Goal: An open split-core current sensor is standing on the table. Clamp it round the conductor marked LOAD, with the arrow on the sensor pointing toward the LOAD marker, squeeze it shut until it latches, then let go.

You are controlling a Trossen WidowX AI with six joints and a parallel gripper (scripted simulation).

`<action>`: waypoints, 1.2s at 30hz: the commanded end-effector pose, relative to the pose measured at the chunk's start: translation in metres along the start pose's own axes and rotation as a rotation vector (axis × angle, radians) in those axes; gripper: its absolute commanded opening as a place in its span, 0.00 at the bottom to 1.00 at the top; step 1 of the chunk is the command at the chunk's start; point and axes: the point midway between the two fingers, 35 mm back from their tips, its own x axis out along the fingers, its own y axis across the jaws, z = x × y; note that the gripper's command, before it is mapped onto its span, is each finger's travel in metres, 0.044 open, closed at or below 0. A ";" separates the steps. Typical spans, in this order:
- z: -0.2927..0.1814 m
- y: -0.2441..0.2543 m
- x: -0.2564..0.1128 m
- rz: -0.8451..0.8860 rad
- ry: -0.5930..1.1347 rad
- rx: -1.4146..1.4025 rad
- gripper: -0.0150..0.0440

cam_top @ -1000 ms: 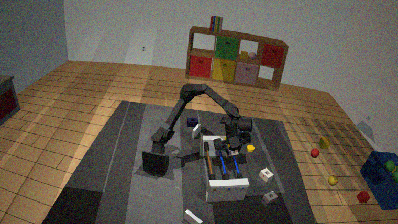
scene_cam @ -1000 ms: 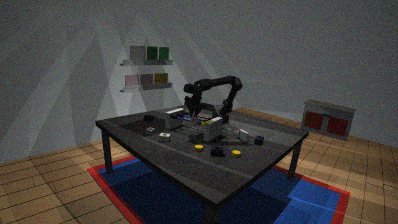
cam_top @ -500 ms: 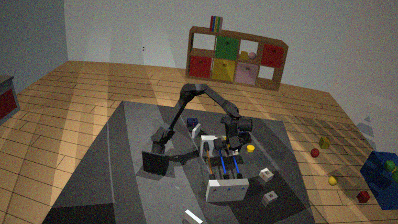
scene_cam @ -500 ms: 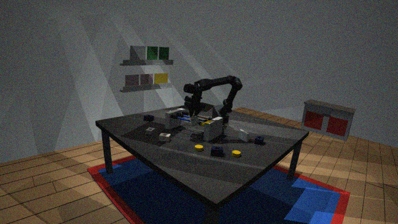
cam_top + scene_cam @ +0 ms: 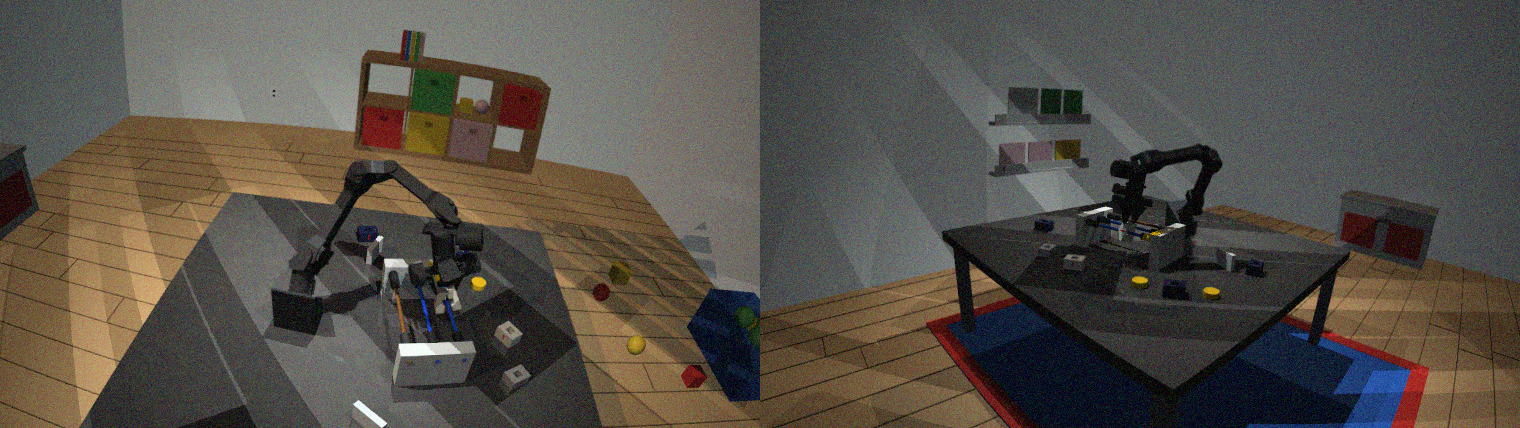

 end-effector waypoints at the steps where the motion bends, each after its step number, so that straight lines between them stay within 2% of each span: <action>1: 0.003 0.004 0.002 -0.035 -0.005 -0.001 0.25; 18: 0.002 0.013 0.006 -0.223 0.002 0.001 0.25; 19: 0.000 0.012 0.004 -0.181 0.000 0.003 0.30; 34: 0.000 0.012 0.004 -0.181 0.000 0.003 0.97; 36: 0.000 0.012 0.004 -0.181 0.000 0.003 1.00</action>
